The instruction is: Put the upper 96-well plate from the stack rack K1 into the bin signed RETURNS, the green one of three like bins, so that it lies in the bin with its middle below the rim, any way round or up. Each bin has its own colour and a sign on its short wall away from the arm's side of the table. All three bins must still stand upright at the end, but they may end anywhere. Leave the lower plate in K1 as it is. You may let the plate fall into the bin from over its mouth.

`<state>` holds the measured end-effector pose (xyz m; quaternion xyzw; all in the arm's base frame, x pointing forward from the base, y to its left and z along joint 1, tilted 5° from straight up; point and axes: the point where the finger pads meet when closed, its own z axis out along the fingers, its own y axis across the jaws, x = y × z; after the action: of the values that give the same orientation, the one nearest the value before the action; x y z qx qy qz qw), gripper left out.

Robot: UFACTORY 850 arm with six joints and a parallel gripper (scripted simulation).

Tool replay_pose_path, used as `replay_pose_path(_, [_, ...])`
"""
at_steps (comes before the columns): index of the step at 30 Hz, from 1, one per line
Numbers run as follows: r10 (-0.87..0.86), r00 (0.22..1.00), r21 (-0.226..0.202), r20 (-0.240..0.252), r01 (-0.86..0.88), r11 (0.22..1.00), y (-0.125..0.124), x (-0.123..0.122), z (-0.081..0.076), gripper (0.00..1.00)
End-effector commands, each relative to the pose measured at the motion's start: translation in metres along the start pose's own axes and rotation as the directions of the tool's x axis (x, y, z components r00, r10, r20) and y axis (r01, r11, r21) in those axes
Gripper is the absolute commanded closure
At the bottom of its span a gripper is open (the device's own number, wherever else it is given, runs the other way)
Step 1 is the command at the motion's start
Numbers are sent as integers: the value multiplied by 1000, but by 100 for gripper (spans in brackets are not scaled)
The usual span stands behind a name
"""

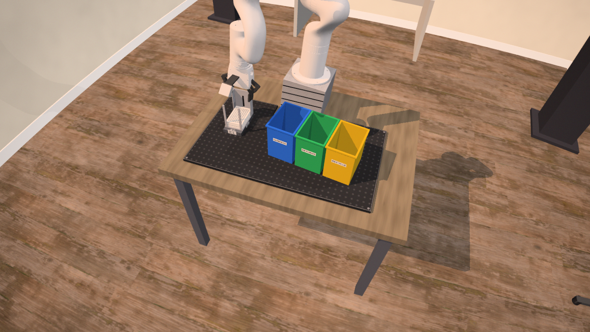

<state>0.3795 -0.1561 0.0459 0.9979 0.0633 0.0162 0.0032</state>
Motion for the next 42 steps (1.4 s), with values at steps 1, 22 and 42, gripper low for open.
replay_pose_path(1, [-15, 1000, 33, 4, 15, 999, 13, -11, 0, 0])
replay_pose_path(22, [-40, 999, 70, 23, 39, 997, 61, -72, 4, 0])
replay_pose_path(42, [-53, 998, 91, 27, 50, 995, 77, -99, 5, 0])
